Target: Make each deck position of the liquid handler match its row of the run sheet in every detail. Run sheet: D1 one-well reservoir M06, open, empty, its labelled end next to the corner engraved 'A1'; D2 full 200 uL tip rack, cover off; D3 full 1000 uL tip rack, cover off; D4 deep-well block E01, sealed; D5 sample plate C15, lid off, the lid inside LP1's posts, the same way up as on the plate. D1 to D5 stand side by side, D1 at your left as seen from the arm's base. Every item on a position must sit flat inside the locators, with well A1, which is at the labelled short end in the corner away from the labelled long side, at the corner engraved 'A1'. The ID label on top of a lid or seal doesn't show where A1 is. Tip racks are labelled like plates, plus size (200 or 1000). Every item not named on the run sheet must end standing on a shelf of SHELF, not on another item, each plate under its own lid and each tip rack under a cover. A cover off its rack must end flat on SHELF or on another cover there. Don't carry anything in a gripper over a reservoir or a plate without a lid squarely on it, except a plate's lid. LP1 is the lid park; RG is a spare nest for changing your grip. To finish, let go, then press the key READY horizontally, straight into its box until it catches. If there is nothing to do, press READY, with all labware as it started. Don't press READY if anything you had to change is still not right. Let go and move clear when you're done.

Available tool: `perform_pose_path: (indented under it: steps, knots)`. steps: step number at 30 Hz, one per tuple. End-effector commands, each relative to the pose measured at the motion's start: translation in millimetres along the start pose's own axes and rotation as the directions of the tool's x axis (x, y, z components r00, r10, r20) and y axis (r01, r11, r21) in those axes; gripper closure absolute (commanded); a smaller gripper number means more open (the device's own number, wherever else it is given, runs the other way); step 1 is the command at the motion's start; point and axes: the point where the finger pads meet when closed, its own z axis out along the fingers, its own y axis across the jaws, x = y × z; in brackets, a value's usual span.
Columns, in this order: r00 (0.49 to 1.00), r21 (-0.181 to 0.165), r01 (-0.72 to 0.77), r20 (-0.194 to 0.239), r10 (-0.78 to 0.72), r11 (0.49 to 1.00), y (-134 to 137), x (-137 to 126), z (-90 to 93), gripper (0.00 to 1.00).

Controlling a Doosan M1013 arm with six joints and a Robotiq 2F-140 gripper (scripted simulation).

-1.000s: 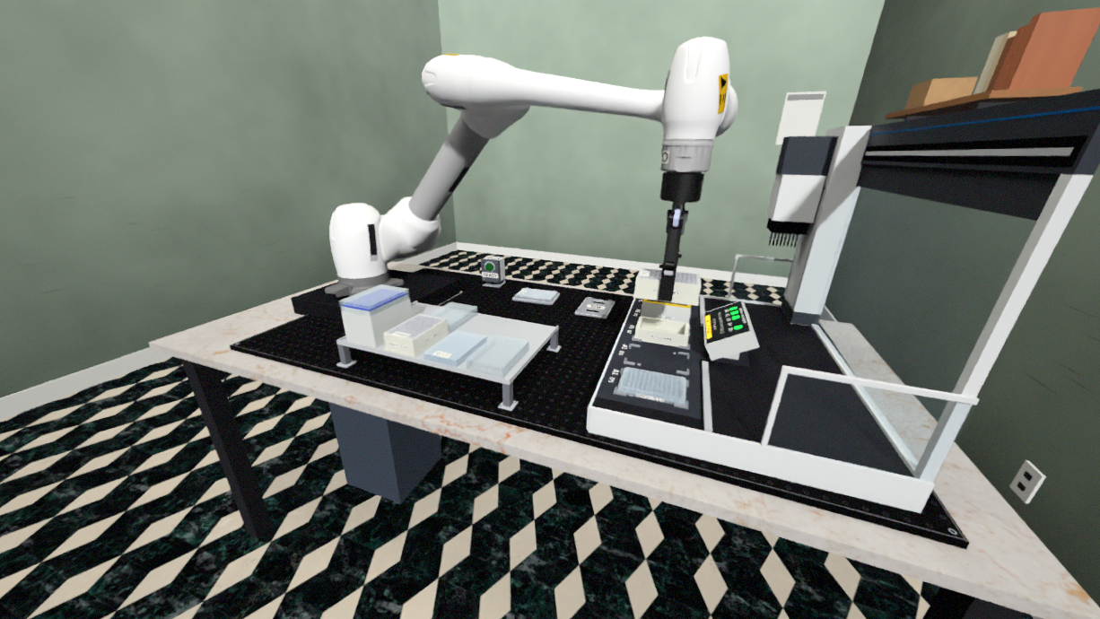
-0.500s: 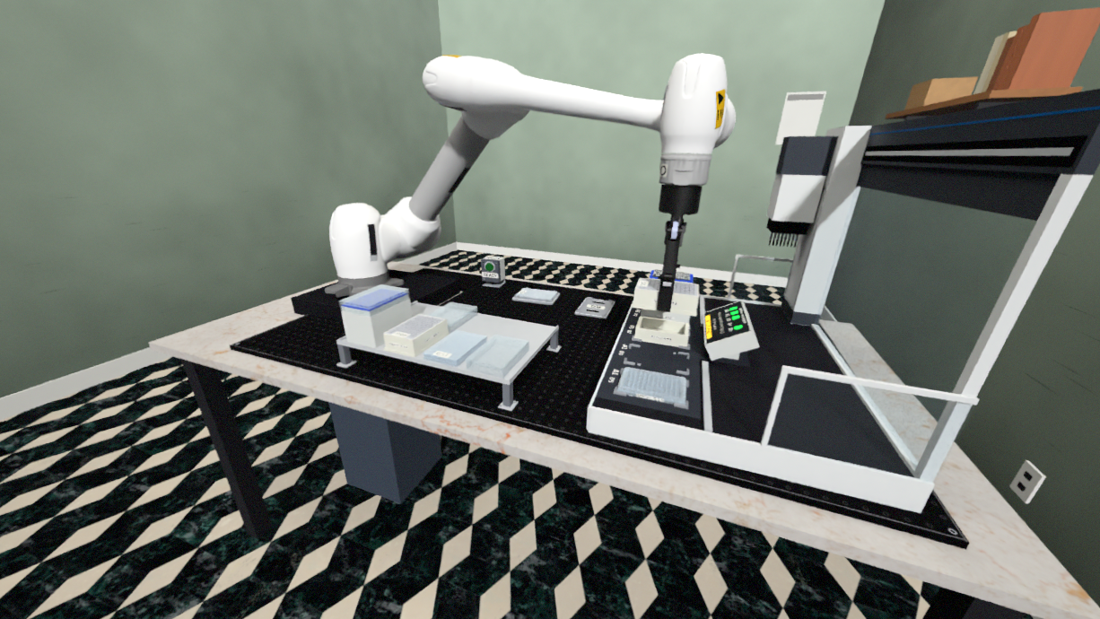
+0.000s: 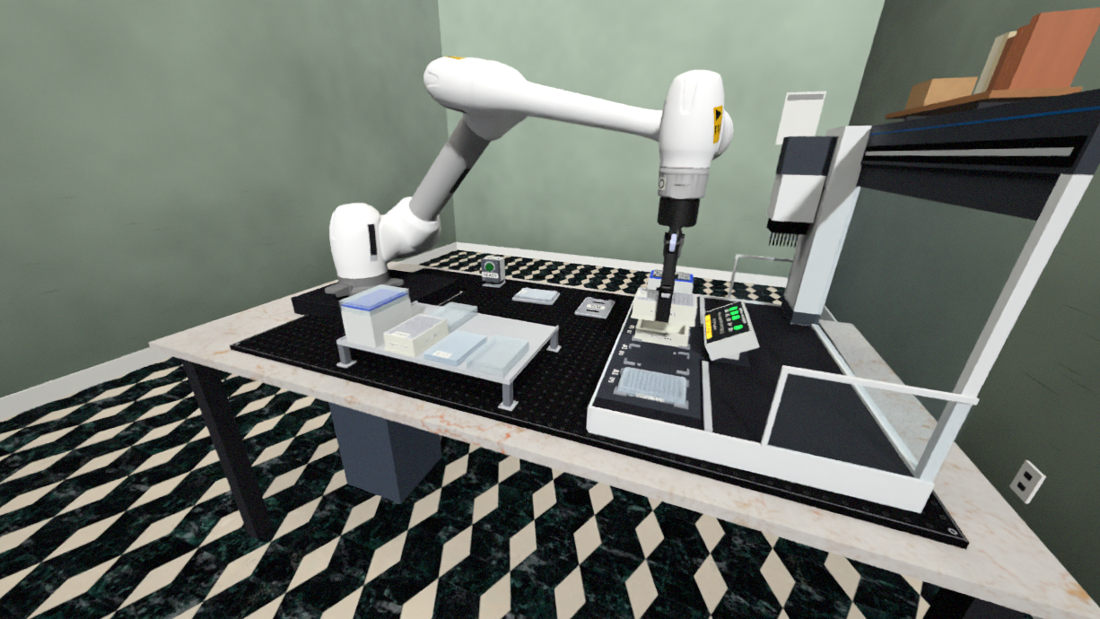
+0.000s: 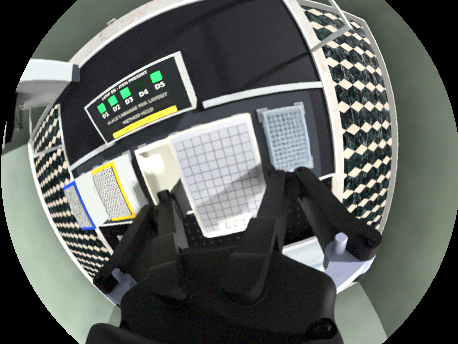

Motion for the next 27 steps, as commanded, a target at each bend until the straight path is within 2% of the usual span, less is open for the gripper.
perform_pose_path:
  steps: [1, 27]
  knots:
    - [1.0, 0.0, 0.0, -0.002, 0.0, 1.0, -0.1, 0.4, -0.1, 0.9]
    - [1.0, 0.0, 0.0, -0.002, 0.0, 1.0, 0.0, 0.5, 39.9, 0.9]
